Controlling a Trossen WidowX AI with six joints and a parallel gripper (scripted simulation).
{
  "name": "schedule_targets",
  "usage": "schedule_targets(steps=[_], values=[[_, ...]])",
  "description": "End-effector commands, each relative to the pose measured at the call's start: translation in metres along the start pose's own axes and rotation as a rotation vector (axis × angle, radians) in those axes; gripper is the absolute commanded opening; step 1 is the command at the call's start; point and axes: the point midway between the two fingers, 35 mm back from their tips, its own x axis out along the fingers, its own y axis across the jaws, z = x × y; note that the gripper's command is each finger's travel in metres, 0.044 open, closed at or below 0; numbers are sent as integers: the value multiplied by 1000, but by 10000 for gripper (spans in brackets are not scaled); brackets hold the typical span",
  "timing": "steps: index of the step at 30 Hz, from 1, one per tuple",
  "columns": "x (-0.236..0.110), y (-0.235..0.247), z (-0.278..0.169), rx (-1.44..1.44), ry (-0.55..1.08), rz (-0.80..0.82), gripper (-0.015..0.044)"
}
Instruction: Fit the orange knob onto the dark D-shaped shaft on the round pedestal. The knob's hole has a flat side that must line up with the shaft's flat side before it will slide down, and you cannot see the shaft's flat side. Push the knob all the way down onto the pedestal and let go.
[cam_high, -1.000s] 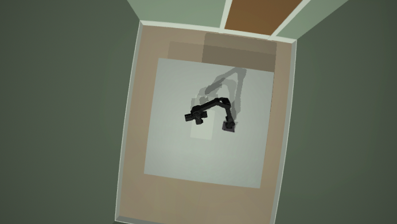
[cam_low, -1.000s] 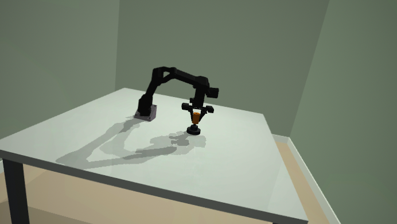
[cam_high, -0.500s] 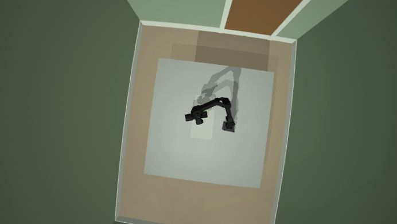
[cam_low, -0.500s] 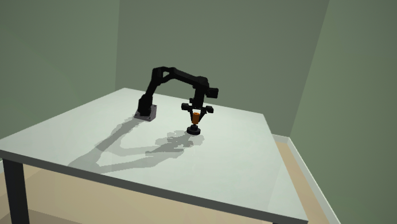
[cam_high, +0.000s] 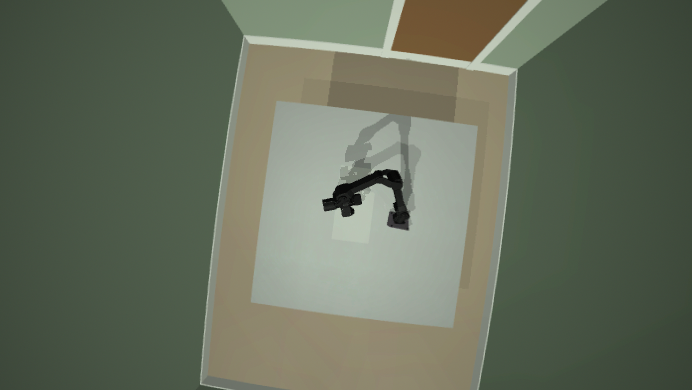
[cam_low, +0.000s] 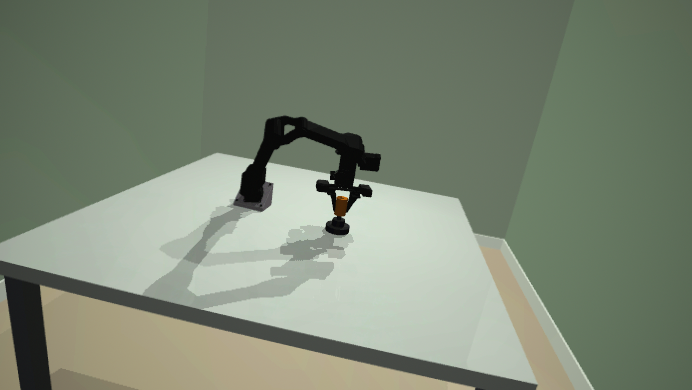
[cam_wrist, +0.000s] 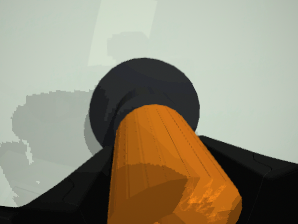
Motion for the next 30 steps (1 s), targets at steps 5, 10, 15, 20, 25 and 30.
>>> schedule_targets(steps=[5, 10, 15, 20, 25, 30], values=[[-5, -1, -3, -8, 1, -2, 0], [-6, -2, -3, -168, 1, -2, 0], [-5, -3, -2, -209, 1, -2, 0], [-4, -2, -1, -209, 1, -2, 0], [-2, -1, -1, -209, 1, -2, 0], [-1, 1, 0, -209, 1, -2, 0]])
